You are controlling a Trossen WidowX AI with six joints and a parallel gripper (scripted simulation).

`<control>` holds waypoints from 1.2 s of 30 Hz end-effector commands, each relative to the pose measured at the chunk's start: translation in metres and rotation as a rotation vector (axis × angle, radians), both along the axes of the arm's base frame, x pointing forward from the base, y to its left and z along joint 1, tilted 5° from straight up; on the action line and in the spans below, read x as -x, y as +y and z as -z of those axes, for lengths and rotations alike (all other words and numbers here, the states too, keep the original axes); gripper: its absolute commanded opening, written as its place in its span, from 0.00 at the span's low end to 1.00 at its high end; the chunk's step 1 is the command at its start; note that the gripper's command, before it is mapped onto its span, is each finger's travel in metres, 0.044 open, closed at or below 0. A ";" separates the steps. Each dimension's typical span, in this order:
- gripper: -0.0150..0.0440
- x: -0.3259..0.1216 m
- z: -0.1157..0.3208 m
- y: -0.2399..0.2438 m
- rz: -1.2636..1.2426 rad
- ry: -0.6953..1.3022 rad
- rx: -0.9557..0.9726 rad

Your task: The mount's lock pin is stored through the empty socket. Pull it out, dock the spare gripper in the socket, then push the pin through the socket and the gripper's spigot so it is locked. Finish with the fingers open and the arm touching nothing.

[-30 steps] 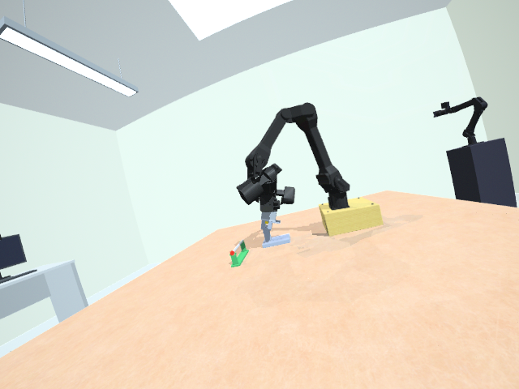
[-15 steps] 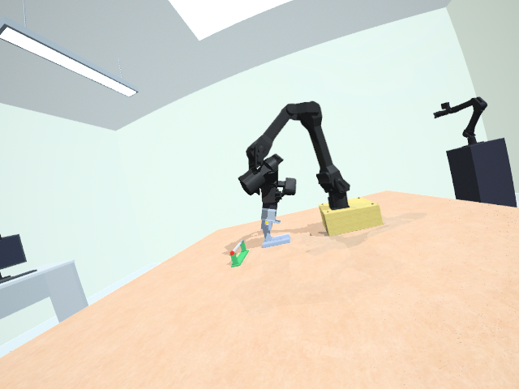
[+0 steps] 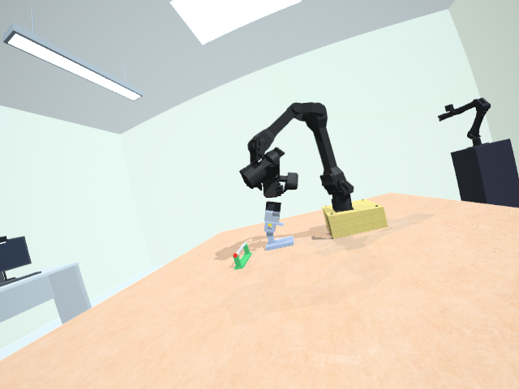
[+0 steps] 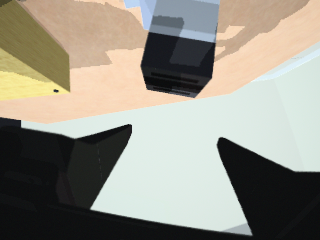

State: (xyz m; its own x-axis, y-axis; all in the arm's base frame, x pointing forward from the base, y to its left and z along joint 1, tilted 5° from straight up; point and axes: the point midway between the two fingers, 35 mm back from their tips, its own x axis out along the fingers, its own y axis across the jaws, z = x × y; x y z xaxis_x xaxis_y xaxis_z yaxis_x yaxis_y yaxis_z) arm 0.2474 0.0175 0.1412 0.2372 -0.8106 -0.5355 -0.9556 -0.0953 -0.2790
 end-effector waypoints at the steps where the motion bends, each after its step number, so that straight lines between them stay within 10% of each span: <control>1: 1.00 0.000 -0.009 -0.001 -0.001 0.000 0.000; 16: 1.00 -0.001 -0.021 -0.001 0.007 -0.002 -0.001; 26: 0.56 0.026 -0.034 0.110 -0.239 -0.056 -0.202; 36: 0.56 0.017 -0.025 0.120 -0.202 -0.009 -0.260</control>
